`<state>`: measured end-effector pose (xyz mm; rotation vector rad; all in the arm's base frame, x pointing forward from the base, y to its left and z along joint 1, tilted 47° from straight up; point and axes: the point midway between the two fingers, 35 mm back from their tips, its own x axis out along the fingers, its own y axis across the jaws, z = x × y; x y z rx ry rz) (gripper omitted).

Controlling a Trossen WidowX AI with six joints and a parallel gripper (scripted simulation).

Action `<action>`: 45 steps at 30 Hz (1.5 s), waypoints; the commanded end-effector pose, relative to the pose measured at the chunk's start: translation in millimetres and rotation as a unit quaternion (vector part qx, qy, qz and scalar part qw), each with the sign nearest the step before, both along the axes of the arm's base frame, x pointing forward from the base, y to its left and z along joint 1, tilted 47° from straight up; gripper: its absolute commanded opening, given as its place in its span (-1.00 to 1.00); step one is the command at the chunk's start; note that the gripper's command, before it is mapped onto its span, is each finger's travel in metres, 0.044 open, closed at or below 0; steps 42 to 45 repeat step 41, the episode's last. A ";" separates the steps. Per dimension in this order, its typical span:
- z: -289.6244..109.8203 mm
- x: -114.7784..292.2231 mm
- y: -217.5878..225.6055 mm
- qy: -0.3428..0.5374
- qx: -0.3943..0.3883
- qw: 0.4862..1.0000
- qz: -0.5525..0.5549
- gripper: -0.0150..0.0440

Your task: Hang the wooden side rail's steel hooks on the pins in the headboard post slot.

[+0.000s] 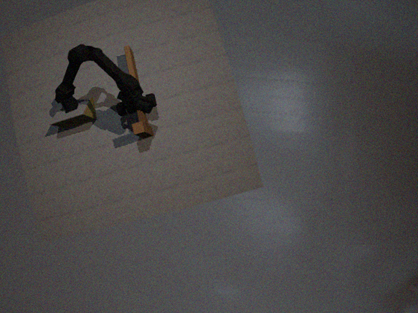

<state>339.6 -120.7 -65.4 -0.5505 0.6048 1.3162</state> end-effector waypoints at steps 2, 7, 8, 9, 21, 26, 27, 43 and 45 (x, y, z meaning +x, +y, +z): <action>0.0 0.1 0.0 0.000 0.000 1.000 0.000 0.22; 1.1 -0.1 -1.2 0.000 0.000 1.000 0.000 0.67; 3.0 -0.4 -3.3 0.000 -0.001 1.000 0.000 0.75; 5.8 -0.9 -6.4 0.000 -0.001 1.000 -0.001 0.84; 27.5 -6.1 -28.6 0.001 -0.004 1.000 -0.003 1.00; 42.0 -4.0 -14.9 0.001 -0.003 1.000 -0.003 1.00; 45.6 -3.6 -11.2 0.001 -0.003 1.000 -0.003 1.00; 49.0 -0.6 -10.7 -0.004 -0.007 1.000 0.000 1.00; 49.0 -0.6 -10.7 -0.004 -0.007 1.000 0.000 1.00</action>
